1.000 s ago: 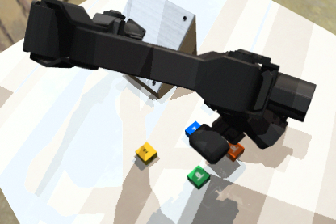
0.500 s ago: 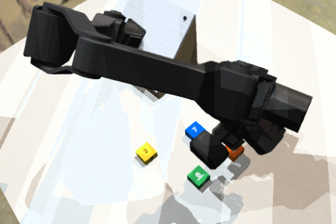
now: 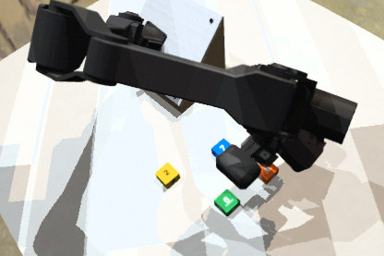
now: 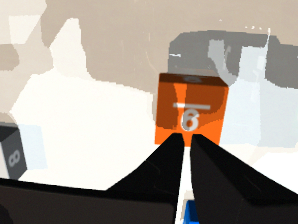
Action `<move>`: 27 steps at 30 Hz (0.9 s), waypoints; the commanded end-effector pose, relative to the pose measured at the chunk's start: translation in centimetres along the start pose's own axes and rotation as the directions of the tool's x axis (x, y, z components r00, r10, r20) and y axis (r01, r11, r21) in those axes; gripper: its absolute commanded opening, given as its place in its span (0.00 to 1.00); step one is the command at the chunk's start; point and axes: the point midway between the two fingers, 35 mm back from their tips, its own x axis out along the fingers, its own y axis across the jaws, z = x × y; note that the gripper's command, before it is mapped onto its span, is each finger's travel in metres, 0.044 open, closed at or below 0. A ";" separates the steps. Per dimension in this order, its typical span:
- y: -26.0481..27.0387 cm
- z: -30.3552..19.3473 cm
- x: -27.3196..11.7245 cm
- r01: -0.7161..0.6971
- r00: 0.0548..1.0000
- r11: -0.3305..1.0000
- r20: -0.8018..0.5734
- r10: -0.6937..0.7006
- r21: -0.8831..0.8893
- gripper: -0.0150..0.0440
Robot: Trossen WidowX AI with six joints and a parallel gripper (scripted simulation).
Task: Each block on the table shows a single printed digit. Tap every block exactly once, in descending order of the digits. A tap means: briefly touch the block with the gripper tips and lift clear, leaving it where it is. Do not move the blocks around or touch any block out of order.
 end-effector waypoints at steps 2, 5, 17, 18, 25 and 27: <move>-0.1 0.2 -1.4 -0.005 1.000 1.000 0.007 0.005 0.011 0.29; 0.0 0.5 -3.7 -0.009 1.000 1.000 0.008 0.009 0.011 0.29; 1.5 0.0 -9.5 -0.013 1.000 1.000 0.007 0.013 0.010 0.29; 3.6 -0.3 -9.6 -0.016 1.000 1.000 0.007 0.016 0.009 0.29; 11.8 -3.0 -9.6 -0.016 1.000 1.000 0.006 0.016 0.010 0.29; 11.8 -3.0 -9.6 -0.016 1.000 1.000 0.006 0.016 0.010 0.29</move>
